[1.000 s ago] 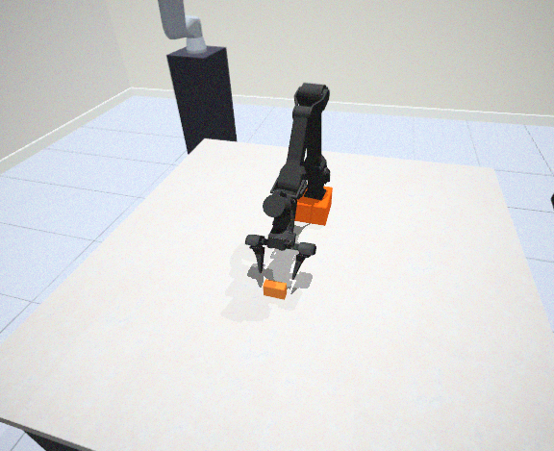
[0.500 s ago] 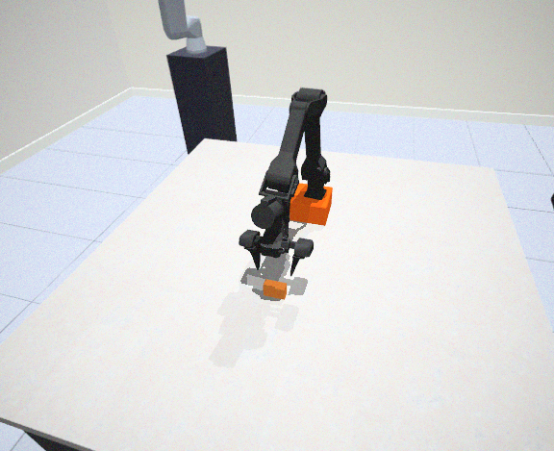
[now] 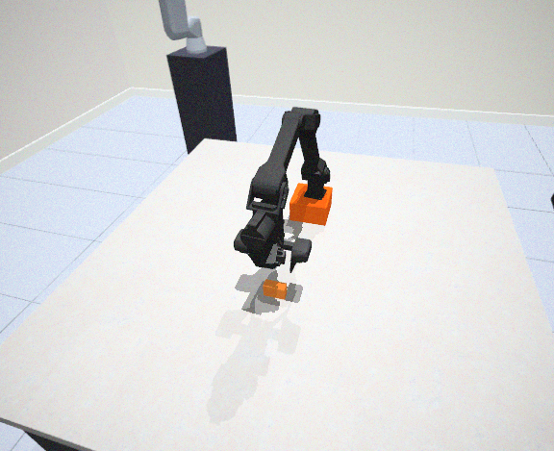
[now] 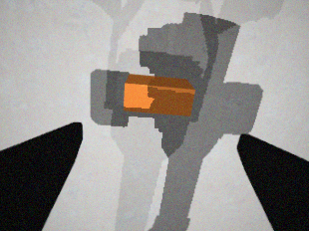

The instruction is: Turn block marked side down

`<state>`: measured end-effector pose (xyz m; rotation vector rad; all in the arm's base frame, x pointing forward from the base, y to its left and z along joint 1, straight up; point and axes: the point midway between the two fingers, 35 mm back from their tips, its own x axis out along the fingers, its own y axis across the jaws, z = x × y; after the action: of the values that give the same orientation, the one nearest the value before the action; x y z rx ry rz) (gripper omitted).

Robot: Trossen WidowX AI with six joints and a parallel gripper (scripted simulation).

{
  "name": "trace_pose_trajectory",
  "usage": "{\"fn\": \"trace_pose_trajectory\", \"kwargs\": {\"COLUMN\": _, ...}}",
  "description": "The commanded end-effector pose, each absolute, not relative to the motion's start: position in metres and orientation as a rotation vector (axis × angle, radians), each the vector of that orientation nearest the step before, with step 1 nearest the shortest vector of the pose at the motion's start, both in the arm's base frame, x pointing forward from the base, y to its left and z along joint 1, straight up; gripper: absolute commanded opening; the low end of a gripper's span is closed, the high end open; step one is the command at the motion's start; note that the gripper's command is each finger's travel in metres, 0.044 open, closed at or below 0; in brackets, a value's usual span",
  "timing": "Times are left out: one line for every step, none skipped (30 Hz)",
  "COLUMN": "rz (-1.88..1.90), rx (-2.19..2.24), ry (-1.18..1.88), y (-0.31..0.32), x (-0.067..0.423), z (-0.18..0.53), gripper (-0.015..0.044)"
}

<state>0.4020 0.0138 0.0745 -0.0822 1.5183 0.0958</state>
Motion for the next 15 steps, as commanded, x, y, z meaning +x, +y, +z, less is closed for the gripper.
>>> {"fn": "trace_pose_trajectory", "kwargs": {"rz": 0.087, "rx": -0.085, "ry": 1.530, "y": 0.013, "x": 0.403, "z": 0.053, "gripper": 0.0440}}
{"fn": "trace_pose_trajectory", "kwargs": {"rz": 0.087, "rx": -0.085, "ry": 1.530, "y": 0.013, "x": 0.403, "z": 0.045, "gripper": 0.0440}}
{"fn": "trace_pose_trajectory", "kwargs": {"rz": 0.087, "rx": -0.085, "ry": 1.530, "y": 0.013, "x": 0.403, "z": 0.042, "gripper": 0.0440}}
{"fn": "trace_pose_trajectory", "kwargs": {"rz": 0.087, "rx": -0.085, "ry": 1.530, "y": 0.013, "x": 0.403, "z": 0.042, "gripper": 0.0440}}
{"fn": "trace_pose_trajectory", "kwargs": {"rz": 0.087, "rx": -0.085, "ry": 1.530, "y": 0.013, "x": 0.403, "z": 0.042, "gripper": 0.0440}}
{"fn": "trace_pose_trajectory", "kwargs": {"rz": 0.087, "rx": -0.085, "ry": 1.530, "y": 0.013, "x": 0.403, "z": 0.042, "gripper": 0.0440}}
{"fn": "trace_pose_trajectory", "kwargs": {"rz": 0.087, "rx": -0.085, "ry": 1.530, "y": 0.013, "x": 0.403, "z": 0.041, "gripper": 0.0440}}
{"fn": "trace_pose_trajectory", "kwargs": {"rz": 0.087, "rx": -0.085, "ry": 1.530, "y": 0.013, "x": 0.403, "z": 0.037, "gripper": 0.0440}}
{"fn": "trace_pose_trajectory", "kwargs": {"rz": 0.087, "rx": -0.085, "ry": 1.530, "y": 0.013, "x": 0.402, "z": 0.032, "gripper": 0.0440}}
{"fn": "trace_pose_trajectory", "kwargs": {"rz": 0.087, "rx": -0.085, "ry": 1.530, "y": 0.013, "x": 0.402, "z": 0.028, "gripper": 0.0440}}
{"fn": "trace_pose_trajectory", "kwargs": {"rz": 0.087, "rx": -0.085, "ry": 1.530, "y": 0.012, "x": 0.402, "z": 0.027, "gripper": 0.0440}}
{"fn": "trace_pose_trajectory", "kwargs": {"rz": 0.087, "rx": -0.085, "ry": 1.530, "y": 0.012, "x": 0.402, "z": 0.027, "gripper": 0.0440}}
{"fn": "trace_pose_trajectory", "kwargs": {"rz": 0.087, "rx": -0.085, "ry": 1.530, "y": 0.012, "x": 0.402, "z": 0.026, "gripper": 0.0440}}
{"fn": "trace_pose_trajectory", "kwargs": {"rz": 0.087, "rx": -0.085, "ry": 1.530, "y": 0.012, "x": 0.402, "z": 0.024, "gripper": 0.0440}}
{"fn": "trace_pose_trajectory", "kwargs": {"rz": 0.087, "rx": -0.085, "ry": 1.530, "y": 0.012, "x": 0.403, "z": 0.023, "gripper": 0.0440}}
